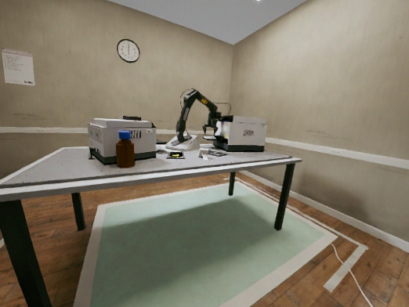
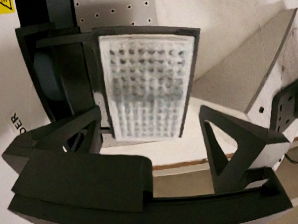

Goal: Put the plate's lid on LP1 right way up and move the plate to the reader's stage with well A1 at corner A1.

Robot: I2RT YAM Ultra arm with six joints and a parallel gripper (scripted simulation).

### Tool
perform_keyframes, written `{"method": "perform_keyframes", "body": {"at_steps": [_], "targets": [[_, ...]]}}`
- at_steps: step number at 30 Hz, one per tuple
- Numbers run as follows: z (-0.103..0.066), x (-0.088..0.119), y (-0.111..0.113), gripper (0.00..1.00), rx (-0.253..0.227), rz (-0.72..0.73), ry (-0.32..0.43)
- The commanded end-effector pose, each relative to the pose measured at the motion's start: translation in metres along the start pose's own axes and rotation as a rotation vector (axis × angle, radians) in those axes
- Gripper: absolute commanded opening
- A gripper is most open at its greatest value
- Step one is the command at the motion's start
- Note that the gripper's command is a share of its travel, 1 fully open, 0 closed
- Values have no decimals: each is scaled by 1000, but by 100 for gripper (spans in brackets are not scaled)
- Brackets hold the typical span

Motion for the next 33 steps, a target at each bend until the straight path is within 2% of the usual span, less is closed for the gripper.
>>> {"method": "perform_keyframes", "body": {"at_steps": [1,33], "targets": [[-26,0,5,100,-52,9,-2],[-64,1,2,100,-52,9,-1]]}}
Point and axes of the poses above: the point where the finger pads meet when closed, its own z axis out along the fingers, its own y axis across the jaws, x = y × z, the point moved 3 cm from there along -z, back along the fingers, and after that the axes turned 9 degrees about -z, right-handed, at the moved point
